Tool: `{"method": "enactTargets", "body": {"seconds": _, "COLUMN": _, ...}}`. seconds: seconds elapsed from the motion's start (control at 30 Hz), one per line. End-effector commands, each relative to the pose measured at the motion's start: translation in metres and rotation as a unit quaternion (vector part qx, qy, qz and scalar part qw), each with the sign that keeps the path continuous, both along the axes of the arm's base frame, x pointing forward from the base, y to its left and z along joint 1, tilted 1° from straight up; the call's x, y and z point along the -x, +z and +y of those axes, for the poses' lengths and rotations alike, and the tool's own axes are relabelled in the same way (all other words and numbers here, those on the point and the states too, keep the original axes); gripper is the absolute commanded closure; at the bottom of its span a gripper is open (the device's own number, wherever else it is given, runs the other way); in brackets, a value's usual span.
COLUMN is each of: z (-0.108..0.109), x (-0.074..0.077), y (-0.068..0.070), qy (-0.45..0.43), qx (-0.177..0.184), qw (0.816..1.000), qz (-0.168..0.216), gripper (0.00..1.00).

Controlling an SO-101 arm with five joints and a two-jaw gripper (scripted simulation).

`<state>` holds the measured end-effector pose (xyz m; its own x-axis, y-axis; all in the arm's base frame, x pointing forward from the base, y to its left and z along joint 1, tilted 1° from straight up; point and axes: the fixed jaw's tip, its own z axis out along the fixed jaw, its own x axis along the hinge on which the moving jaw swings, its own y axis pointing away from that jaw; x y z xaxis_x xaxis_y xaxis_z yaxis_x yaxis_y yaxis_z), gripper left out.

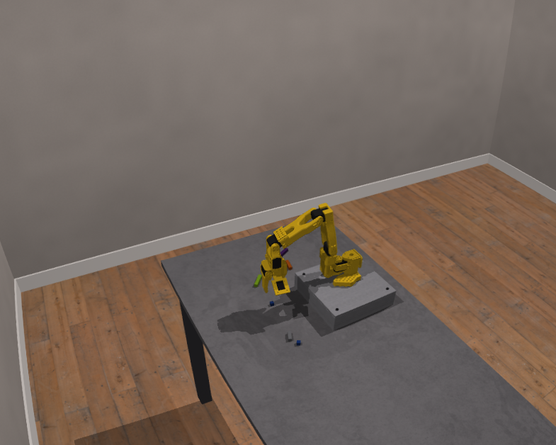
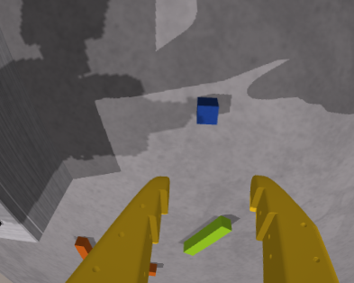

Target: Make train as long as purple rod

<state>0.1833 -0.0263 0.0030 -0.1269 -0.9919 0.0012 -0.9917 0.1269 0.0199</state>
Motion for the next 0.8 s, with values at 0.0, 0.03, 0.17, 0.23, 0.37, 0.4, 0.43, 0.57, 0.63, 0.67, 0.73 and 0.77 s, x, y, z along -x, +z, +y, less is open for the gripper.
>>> {"method": "enactTargets", "body": {"seconds": 0.0, "z": -0.001, "x": -0.003, "y": 0.004, "qy": 0.001, "qx": 0.001, "qw": 1.0, "qz": -0.01, "gripper": 0.83}}
{"method": "enactTargets", "body": {"seconds": 0.03, "z": -0.001, "x": -0.003, "y": 0.004, "qy": 0.001, "qx": 0.001, "qw": 1.0, "qz": -0.01, "gripper": 0.83}}
{"method": "enactTargets", "body": {"seconds": 0.17, "z": -0.001, "x": -0.003, "y": 0.004, "qy": 0.001, "qx": 0.001, "qw": 1.0, "qz": -0.01, "gripper": 0.83}}
{"method": "enactTargets", "body": {"seconds": 0.23, "z": -0.001, "x": -0.003, "y": 0.004, "qy": 0.001, "qx": 0.001, "qw": 1.0, "qz": -0.01, "gripper": 0.83}}
{"method": "enactTargets", "body": {"seconds": 0.37, "z": -0.003, "x": -0.003, "y": 0.004, "qy": 0.001, "qx": 0.001, "qw": 1.0, "qz": -0.01, "gripper": 0.83}}
{"method": "enactTargets", "body": {"seconds": 0.4, "z": -0.005, "x": -0.002, "y": 0.004, "qy": 0.001, "qx": 0.001, "qw": 1.0, "qz": -0.01, "gripper": 0.83}}
{"method": "enactTargets", "body": {"seconds": 0.43, "z": -0.007, "x": -0.002, "y": 0.004, "qy": 0.001, "qx": 0.001, "qw": 1.0, "qz": -0.01, "gripper": 0.83}}
{"method": "enactTargets", "body": {"seconds": 0.57, "z": -0.02, "x": 0.002, "y": 0.004, "qy": 0.001, "qx": 0.001, "qw": 1.0, "qz": -0.011, "gripper": 0.83}}
{"method": "enactTargets", "body": {"seconds": 0.63, "z": -0.03, "x": 0.005, "y": 0.004, "qy": 0.001, "qx": 0.001, "qw": 1.0, "qz": -0.011, "gripper": 0.83}}
{"method": "enactTargets", "body": {"seconds": 0.67, "z": -0.036, "x": 0.007, "y": 0.004, "qy": 0.001, "qx": 0.001, "qw": 1.0, "qz": -0.011, "gripper": 0.82}}
{"method": "enactTargets", "body": {"seconds": 0.73, "z": -0.036, "x": 0.007, "y": 0.004, "qy": 0.001, "qx": 0.001, "qw": 1.0, "qz": -0.011, "gripper": 0.82}}
{"method": "enactTargets", "body": {"seconds": 0.77, "z": -0.042, "x": 0.009, "y": 0.004, "qy": 0.001, "qx": 0.001, "qw": 1.0, "qz": -0.011, "gripper": 0.82}}
